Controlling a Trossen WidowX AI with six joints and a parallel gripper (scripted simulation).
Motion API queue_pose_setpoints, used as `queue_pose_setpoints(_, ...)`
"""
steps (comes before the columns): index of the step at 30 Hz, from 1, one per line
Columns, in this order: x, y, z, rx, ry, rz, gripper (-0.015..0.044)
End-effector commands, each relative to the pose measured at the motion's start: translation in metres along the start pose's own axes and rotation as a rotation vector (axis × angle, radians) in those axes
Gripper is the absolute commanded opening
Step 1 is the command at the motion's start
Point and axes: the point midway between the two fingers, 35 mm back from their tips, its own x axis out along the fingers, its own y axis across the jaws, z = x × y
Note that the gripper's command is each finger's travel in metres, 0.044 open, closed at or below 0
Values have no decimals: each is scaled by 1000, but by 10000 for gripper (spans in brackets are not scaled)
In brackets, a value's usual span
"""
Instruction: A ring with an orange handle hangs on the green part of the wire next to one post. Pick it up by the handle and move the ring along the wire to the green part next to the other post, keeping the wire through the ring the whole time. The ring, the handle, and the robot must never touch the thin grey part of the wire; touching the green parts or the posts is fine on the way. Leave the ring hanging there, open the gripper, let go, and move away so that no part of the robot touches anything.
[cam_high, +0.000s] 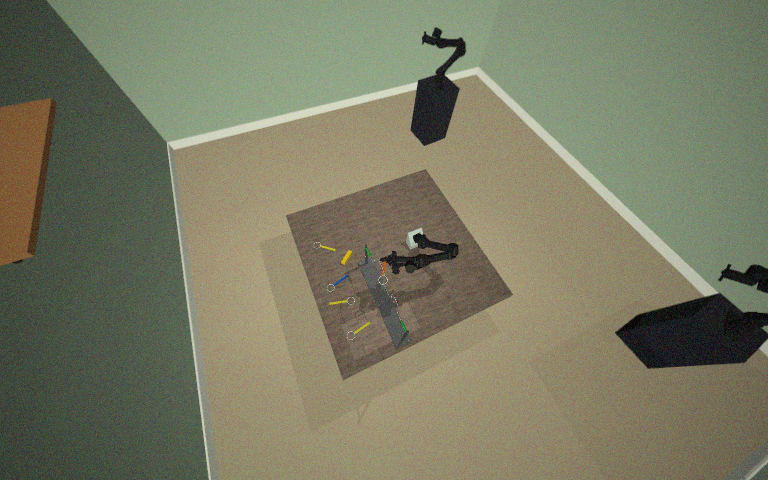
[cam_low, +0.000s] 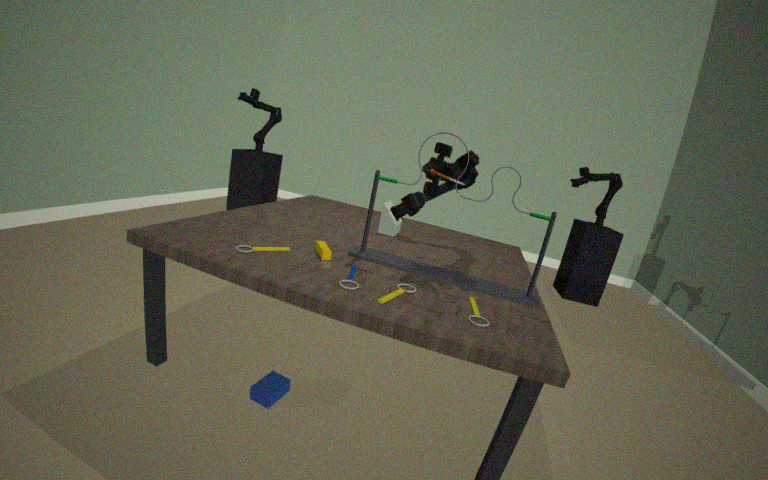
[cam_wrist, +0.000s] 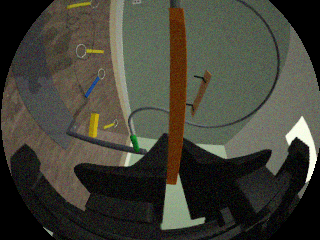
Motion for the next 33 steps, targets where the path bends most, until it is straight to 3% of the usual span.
queue_pose_setpoints(1, -2, -15, 1, -73, 11, -47, -150)
queue_pose_setpoints(17, -11, -51, 9, -258, 35, -148, -150)
queue_pose_setpoints(33, -14, -59, 12, -199, 29, -116, -150)
